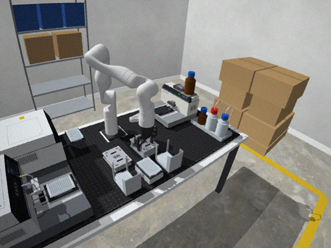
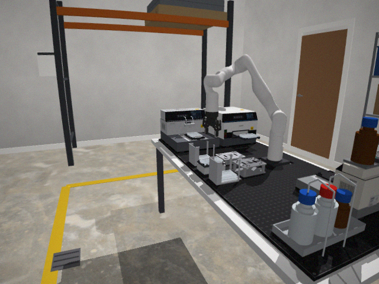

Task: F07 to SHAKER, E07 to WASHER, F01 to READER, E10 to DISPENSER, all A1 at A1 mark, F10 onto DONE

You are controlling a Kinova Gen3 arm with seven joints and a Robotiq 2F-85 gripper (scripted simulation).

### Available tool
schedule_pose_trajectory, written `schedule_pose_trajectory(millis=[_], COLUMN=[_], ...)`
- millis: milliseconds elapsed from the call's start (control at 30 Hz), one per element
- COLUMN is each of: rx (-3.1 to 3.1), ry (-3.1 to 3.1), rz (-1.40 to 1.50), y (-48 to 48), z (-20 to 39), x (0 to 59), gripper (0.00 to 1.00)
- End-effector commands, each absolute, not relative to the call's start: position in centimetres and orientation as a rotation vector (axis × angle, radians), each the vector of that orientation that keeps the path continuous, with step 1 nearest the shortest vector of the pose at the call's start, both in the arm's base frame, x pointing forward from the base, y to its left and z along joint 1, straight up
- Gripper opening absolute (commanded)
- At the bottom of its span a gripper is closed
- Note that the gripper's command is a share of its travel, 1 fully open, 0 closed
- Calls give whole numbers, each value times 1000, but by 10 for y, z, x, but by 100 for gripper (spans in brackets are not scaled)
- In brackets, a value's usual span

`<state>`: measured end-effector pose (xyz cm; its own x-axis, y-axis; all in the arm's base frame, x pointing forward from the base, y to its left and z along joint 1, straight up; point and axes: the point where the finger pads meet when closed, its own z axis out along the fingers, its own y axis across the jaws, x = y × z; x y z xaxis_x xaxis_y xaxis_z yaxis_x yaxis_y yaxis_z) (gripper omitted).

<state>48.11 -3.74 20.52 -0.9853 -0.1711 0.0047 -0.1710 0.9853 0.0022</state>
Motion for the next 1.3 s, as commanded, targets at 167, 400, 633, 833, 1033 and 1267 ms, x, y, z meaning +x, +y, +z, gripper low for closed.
schedule_pose_trajectory(millis=[167,400,633,833,1033,1267], rx=[278,465,546,546,731,810], ry=[-3127,-3105,-3092,-3092,-3054,-3034], rz=[-6,-6,-6,-6,-6,-6], y=[-65,-78,-100,-119,-129,-152], z=[206,206,206,206,206,206], x=[473,469,462,456,453,446], gripper=[100,100,100,100,100,100])
